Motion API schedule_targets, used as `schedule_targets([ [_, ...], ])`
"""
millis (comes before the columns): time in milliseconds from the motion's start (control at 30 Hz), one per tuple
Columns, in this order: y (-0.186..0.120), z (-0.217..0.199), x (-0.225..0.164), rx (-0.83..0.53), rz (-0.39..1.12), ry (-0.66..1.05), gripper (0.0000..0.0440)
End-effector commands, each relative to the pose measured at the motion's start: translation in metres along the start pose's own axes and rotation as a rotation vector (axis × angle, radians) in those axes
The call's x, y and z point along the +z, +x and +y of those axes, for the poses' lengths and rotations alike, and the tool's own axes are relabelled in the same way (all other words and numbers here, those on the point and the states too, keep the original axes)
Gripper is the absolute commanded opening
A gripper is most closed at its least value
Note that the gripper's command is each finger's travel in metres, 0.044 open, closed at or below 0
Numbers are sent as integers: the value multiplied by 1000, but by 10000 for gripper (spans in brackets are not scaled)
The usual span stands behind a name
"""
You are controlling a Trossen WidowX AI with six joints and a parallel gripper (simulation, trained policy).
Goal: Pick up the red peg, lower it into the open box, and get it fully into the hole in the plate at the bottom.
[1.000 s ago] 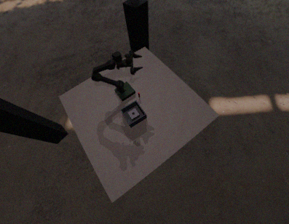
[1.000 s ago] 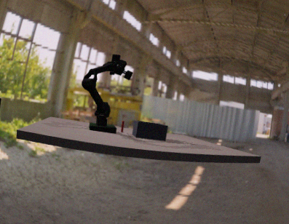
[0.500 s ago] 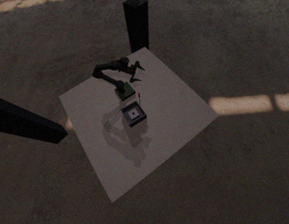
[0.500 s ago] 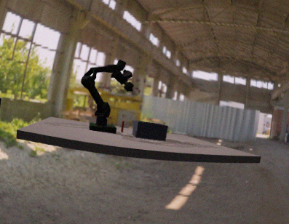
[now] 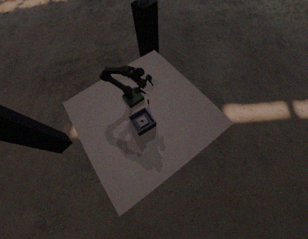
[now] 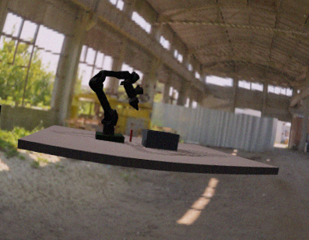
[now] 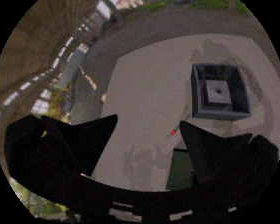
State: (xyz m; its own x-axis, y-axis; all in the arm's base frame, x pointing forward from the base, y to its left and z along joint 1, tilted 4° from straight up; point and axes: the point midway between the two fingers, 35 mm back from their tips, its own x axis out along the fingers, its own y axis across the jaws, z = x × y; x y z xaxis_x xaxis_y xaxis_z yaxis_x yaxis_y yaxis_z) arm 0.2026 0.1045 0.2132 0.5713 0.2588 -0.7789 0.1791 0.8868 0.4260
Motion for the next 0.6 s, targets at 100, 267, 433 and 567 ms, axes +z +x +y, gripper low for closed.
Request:
schedule_targets([
  [100, 15, -25, -17, -176, 108, 121, 440],
  [267, 25, -41, -31, -309, 184, 202, 440],
  [433, 37, -53, -44, -443, 247, 272, 440],
  [567, 48, -61, -52, -532, 281, 313, 440],
])
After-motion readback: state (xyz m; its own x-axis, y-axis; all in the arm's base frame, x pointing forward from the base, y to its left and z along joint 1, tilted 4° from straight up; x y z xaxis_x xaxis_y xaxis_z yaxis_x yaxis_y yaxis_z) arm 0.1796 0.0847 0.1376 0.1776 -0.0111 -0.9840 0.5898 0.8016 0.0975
